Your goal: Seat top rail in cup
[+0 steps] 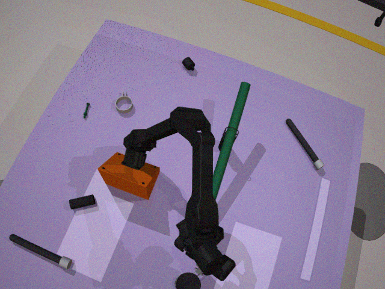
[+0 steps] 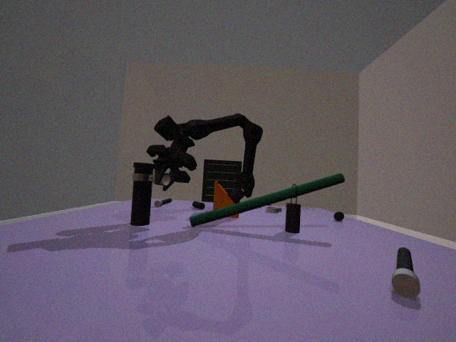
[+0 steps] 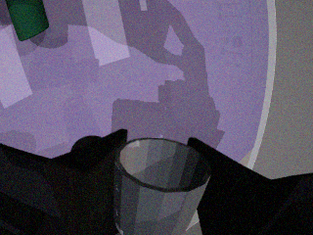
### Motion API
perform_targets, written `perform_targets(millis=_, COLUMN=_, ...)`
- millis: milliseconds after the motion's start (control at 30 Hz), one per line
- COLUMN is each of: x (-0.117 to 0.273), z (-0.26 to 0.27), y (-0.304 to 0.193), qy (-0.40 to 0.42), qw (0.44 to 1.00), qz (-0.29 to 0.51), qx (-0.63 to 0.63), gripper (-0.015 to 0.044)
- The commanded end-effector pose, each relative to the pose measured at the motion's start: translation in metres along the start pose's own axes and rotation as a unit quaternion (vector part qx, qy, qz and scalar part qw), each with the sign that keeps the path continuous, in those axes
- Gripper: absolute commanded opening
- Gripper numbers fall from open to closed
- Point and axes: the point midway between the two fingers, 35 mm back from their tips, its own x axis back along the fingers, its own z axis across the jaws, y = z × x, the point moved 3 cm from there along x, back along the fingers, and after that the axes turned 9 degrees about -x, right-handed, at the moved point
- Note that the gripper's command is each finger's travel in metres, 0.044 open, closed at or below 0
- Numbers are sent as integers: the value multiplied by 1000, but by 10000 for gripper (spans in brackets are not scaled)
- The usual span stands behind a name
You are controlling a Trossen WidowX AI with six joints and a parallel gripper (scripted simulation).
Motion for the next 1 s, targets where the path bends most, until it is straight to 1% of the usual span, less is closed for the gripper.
perform_targets(millis=0, x=1, z=3, y=-1, qy=1, qw=1000, qz=-8, qx=10, gripper=0)
perform_targets(millis=967, x=10, z=17, y=-9, qy=9, qw=994, qz=-56, qx=96, gripper=0)
